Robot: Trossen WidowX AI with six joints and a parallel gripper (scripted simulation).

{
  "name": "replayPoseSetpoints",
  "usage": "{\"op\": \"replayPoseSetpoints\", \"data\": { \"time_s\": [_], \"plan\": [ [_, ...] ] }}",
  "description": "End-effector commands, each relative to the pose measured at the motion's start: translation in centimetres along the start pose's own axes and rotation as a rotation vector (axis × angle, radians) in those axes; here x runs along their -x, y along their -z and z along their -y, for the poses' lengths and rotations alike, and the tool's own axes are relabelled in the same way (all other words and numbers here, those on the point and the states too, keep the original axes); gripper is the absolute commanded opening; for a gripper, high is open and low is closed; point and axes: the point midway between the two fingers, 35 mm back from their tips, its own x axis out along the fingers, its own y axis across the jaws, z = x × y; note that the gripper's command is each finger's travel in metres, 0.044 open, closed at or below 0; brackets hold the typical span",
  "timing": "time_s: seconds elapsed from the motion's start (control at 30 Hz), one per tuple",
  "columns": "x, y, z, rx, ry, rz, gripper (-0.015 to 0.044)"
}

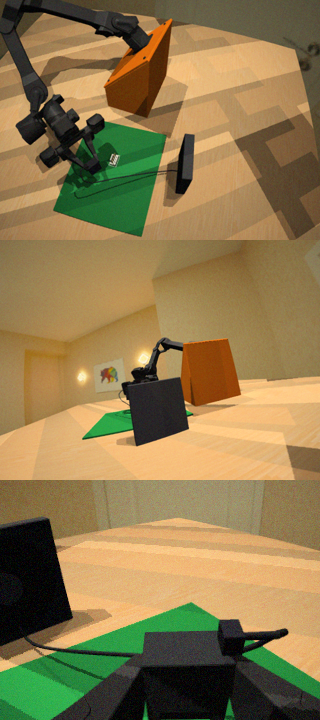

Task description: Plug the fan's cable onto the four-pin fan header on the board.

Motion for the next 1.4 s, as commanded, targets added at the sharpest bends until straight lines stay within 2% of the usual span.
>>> {"op": "replayPoseSetpoints", "data": {
  "time_s": [0.0,1.37],
  "plan": [
    [-0.1,0.3,0.1,0.001,0.002,-0.001,0.0],
    [-0.8,3.8,0.1,0.002,0.001,-0.001,0.0]
  ]
}}
